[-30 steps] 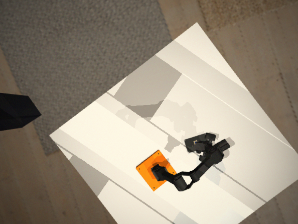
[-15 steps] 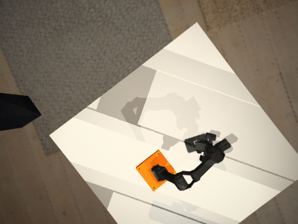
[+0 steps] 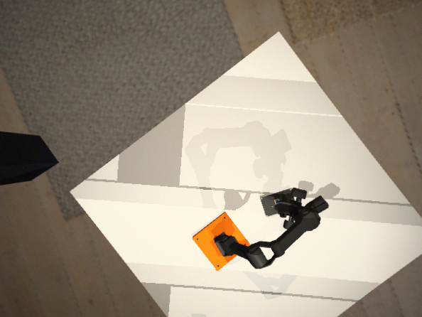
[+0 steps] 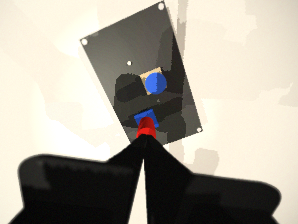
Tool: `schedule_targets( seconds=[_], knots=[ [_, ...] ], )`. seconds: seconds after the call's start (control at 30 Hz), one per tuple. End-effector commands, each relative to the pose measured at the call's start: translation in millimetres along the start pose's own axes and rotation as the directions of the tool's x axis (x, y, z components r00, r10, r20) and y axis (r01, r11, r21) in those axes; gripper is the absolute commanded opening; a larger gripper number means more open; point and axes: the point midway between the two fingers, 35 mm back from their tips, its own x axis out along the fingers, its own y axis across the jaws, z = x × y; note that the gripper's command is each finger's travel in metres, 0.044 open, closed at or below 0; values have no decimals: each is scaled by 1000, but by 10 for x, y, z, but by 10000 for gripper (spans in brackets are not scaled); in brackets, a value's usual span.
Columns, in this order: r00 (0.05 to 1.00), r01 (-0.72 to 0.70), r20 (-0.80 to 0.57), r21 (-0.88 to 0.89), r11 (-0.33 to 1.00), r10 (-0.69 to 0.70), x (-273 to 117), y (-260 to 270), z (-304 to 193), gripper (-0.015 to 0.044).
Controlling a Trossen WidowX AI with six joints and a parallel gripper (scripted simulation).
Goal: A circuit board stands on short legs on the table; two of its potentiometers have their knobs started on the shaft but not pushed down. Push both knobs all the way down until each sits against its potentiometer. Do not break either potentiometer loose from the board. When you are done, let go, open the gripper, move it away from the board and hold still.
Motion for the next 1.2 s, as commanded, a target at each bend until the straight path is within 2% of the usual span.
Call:
schedule_targets(
  seconds=[0.0,0.3,0.57,0.8,1.17],
  knots=[
    [1000,3,-8,-1,1000,-3,-72,-6,-13,0],
    [1000,-1,0,0,1000,1,-20,10,15,236],
    [1000,-3,1,-1,1000,3,-266,544,717,440],
    [1000,-4,2,-1,1000,4,-234,1056,1287,440],
    [1000,-4,2,-1,1000,4,-230,1069,1300,440]
  ],
)
